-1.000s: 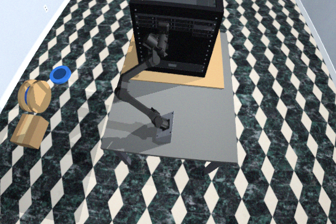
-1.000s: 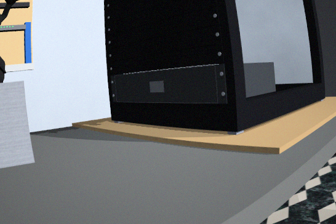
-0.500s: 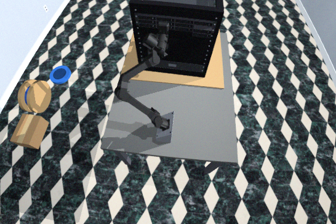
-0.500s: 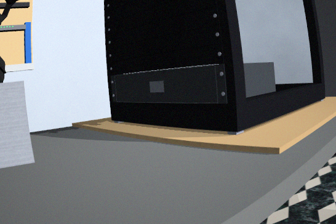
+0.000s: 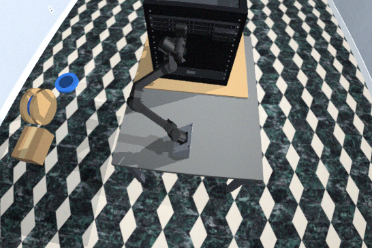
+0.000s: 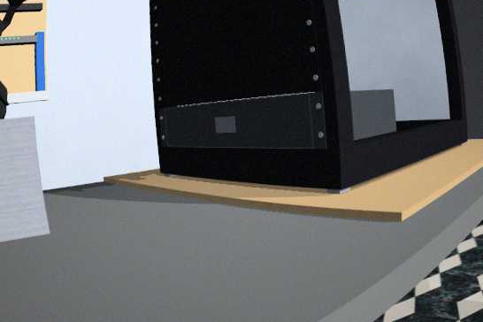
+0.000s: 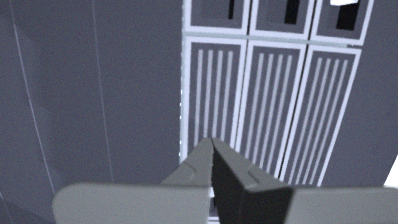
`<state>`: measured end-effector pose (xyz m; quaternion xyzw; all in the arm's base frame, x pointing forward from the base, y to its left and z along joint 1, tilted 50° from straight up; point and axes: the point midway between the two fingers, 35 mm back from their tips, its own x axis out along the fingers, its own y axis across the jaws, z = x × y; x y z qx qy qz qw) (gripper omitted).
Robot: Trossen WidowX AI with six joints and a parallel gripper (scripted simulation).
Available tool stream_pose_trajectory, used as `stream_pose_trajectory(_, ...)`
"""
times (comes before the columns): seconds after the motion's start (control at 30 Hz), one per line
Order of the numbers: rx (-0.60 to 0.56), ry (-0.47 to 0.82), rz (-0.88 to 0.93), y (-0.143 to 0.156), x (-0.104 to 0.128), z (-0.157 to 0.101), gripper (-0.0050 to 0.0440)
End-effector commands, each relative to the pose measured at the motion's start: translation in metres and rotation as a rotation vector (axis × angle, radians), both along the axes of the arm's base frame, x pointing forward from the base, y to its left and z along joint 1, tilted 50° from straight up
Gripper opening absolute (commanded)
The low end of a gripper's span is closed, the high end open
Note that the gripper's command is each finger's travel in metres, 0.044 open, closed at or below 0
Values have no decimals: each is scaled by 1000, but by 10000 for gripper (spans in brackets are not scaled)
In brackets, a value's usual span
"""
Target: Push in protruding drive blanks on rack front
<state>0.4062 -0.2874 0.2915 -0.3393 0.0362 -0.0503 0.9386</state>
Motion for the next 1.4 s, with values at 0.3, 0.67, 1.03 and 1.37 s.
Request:
stream_pose_trajectory(0.3,-11,-16,-3,5,-48,10,-50)
stream_pose_trajectory(0.67,-11,-16,-3,2,-57,8,-50)
stream_pose_trajectory(1.03,-11,-16,-3,-42,-69,-14,-50)
stream_pose_trajectory(1.37,-11,-16,-3,-96,-83,-41,-50)
